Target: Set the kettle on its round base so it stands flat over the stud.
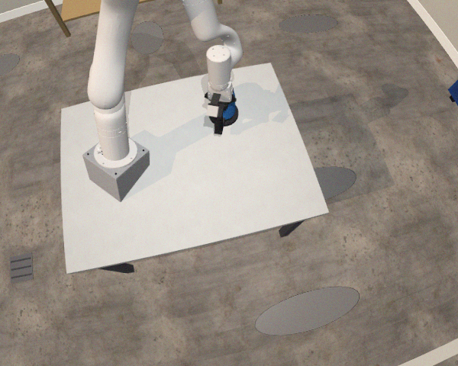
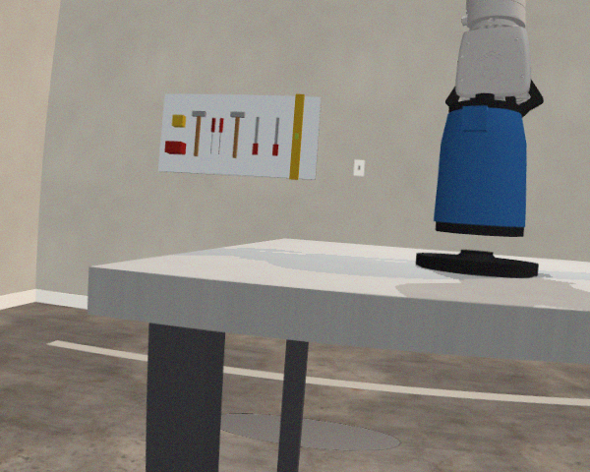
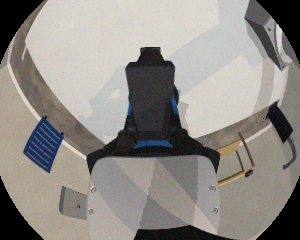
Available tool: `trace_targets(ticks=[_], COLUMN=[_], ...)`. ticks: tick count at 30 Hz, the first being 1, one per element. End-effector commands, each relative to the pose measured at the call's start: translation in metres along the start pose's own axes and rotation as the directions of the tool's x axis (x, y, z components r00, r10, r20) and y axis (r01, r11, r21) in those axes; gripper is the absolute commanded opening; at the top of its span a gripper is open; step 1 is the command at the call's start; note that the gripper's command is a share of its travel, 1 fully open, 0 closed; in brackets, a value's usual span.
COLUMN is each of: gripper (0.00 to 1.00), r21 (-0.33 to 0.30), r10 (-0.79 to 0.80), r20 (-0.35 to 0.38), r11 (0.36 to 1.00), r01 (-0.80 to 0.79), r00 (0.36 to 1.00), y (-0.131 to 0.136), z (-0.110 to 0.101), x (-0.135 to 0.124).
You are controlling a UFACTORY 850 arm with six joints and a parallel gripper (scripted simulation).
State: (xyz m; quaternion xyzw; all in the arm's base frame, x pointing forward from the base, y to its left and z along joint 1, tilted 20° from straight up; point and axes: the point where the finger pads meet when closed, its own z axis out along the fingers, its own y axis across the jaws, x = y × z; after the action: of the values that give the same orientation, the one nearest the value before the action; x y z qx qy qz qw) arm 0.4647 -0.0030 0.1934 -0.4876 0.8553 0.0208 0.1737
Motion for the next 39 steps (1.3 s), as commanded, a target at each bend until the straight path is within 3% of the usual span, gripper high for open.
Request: trace_targets(ticks=[1,39], gripper=[0.0,0.0], r21=[0.001,0.001], r10=[0.0,0.0], r20=[-0.001,-0.001], r11=[1.0,1.0], r01=[0.0,0.0], r00=[1.0,1.0], y=[0.0004,0.0025], z=[-0.0005,-0.0005], x=[-0.0049,-0.0125])
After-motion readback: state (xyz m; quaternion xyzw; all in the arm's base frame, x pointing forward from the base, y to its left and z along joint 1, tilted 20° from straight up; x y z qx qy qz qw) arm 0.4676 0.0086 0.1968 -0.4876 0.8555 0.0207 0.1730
